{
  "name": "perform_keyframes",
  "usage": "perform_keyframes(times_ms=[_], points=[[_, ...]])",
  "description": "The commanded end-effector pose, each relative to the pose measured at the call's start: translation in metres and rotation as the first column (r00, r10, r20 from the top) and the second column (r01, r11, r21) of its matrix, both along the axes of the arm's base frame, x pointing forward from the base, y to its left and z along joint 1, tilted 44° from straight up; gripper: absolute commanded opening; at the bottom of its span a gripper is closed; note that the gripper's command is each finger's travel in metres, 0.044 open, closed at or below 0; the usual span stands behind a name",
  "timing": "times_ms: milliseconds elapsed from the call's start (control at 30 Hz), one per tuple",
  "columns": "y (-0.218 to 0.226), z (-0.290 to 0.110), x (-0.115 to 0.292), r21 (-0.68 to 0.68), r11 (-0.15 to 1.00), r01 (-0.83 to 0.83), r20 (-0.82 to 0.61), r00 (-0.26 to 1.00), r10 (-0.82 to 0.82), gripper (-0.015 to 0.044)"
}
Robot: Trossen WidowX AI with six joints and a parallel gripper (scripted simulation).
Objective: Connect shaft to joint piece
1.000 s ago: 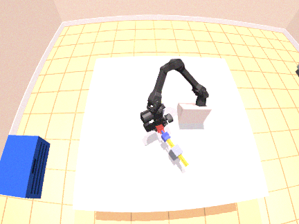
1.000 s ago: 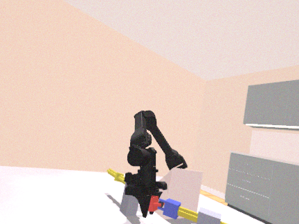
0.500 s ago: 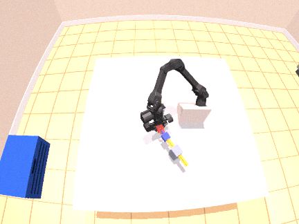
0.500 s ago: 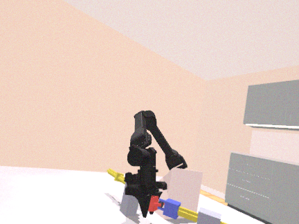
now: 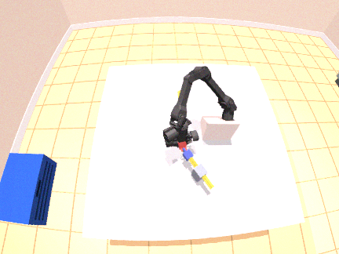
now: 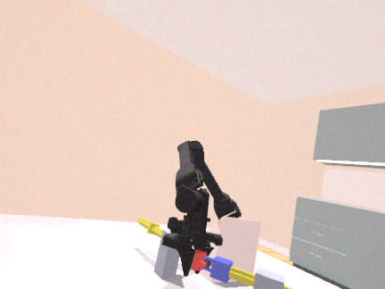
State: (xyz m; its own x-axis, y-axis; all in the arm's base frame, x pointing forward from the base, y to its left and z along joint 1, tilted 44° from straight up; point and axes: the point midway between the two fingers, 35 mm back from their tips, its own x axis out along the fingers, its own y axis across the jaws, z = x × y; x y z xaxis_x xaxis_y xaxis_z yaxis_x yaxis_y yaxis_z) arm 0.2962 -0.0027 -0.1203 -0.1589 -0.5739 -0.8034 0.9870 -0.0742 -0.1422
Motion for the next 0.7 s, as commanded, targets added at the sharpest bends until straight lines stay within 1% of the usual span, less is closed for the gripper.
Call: perform_keyframes(times_ms=[0,300,667], points=[[0.0012,0.0016,-0.0028,-0.044,0.998,0.042,0.037,0.998,-0.041,0.0000],[0.0047,0.0056,-0.0079,-0.132,0.982,0.138,0.121,0.985,-0.123,0.0000],[0.0043,0.0055,-0.0079,-0.131,0.981,0.142,0.125,0.984,-0.126,0.0000]])
